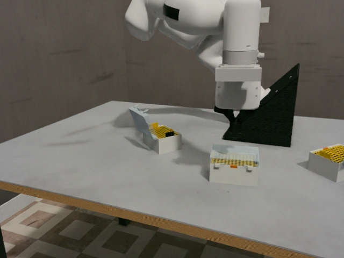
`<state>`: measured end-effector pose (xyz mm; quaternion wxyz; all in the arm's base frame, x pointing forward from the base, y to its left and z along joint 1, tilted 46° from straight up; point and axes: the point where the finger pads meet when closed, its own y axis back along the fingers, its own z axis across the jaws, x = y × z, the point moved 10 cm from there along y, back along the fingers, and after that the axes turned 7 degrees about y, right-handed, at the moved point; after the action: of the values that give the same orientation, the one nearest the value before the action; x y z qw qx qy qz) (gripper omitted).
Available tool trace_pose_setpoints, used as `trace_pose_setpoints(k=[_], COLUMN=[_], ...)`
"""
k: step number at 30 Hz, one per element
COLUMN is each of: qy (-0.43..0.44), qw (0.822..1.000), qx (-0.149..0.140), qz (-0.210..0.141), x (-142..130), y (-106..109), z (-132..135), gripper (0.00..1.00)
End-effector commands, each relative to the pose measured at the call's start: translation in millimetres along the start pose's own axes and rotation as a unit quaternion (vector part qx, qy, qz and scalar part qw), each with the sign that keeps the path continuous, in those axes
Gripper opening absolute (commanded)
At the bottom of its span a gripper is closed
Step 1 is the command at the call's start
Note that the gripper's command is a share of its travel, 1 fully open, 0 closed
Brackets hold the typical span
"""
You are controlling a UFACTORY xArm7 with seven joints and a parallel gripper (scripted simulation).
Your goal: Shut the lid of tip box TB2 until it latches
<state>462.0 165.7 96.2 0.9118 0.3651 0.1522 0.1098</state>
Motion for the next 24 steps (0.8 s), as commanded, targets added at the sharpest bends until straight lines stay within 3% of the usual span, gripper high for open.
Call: trace_pose_setpoints(k=[1, 8, 24], qy=[0.0, 0.0, 0.0], qw=[1.0, 1.0, 1.0], qx=[0.001, 0.001, 0.001], qz=[0.003, 0.003, 0.003], x=[1, 1, 0], y=[2, 2, 30], z=[0, 0, 0], gripper=[0.0, 0.0, 0.0])
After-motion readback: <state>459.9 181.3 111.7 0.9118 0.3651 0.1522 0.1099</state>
